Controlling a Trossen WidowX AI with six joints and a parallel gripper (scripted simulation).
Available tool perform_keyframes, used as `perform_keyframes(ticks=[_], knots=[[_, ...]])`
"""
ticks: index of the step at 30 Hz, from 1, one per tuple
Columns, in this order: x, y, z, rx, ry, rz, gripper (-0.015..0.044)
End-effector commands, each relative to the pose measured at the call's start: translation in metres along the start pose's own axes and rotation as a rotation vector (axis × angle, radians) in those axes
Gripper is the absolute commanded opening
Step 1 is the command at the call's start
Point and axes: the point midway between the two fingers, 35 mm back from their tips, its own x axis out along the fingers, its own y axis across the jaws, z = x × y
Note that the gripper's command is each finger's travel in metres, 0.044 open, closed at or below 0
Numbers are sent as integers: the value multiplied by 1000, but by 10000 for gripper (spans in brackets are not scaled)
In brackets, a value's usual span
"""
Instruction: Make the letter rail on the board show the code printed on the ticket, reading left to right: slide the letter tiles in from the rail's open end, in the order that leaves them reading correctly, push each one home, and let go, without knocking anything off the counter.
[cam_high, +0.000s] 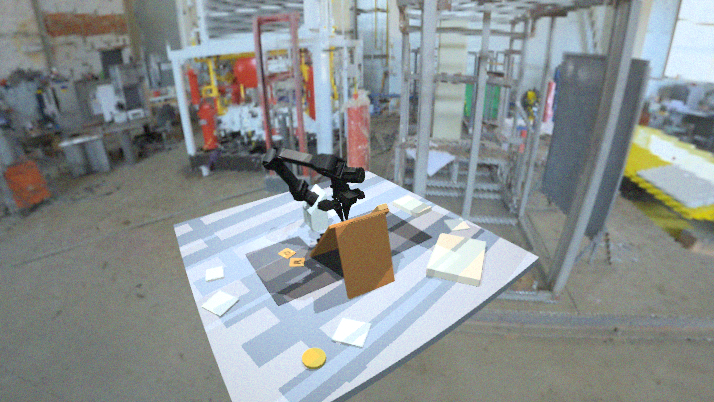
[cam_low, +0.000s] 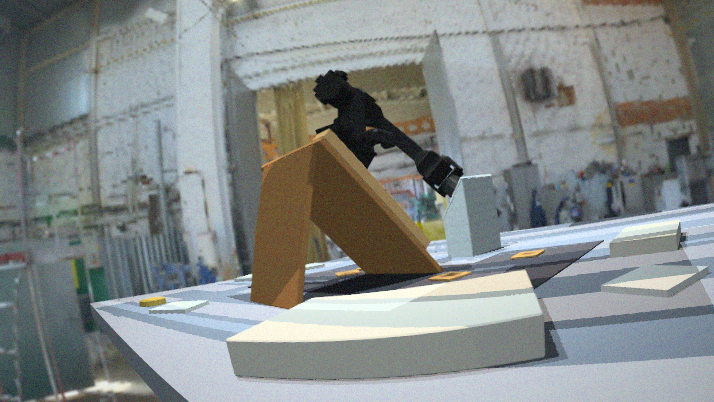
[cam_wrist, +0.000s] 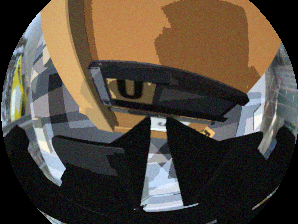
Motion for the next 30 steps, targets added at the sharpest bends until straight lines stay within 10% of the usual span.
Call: perform_keyframes(ticks=[1,12,30], knots=[[-34,-9,-7,-267,-89,47,157],[-120,-35,-54,-1262,-475,13,440],[-135,-41,-68,-1480,-574,-47,440]])
